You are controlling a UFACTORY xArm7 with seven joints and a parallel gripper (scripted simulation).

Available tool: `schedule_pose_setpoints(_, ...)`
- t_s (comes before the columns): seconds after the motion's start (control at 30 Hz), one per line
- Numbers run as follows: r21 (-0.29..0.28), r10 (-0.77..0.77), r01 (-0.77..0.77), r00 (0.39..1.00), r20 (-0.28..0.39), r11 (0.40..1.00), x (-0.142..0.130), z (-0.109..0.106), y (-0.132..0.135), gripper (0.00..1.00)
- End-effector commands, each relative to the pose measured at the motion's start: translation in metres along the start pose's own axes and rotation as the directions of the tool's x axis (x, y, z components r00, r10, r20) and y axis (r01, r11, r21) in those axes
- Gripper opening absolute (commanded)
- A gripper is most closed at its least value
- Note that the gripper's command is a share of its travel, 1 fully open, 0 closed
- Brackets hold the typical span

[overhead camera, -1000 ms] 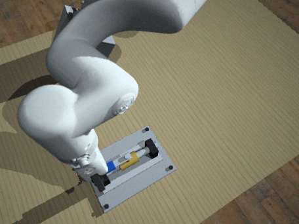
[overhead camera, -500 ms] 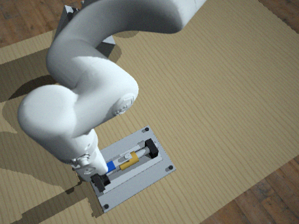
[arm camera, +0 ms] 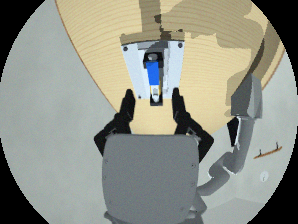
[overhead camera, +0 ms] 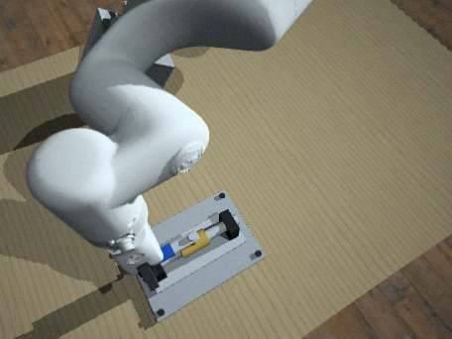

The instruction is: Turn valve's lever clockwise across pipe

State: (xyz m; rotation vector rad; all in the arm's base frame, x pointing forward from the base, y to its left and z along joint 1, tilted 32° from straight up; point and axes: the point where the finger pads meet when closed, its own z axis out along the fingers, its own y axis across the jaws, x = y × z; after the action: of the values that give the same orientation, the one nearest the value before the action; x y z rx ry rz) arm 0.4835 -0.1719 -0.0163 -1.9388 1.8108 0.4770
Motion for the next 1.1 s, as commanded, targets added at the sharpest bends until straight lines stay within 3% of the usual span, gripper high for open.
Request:
schedule_pose_setpoints(0.0,0.004,0.0,0.0,1.0,-0.004,1.0,0.001,-0.002,-0.001,0.68)
schedule_pose_setpoints(0.4,0.004,0.0,0.0,1.0,-0.004,1.0,0.001,0.004,-0.001,0.68)
schedule_pose_setpoints(1.07,0.004,0.0,0.0,1.0,-0.004,1.0,0.001,0.033,-0.001,0.68)
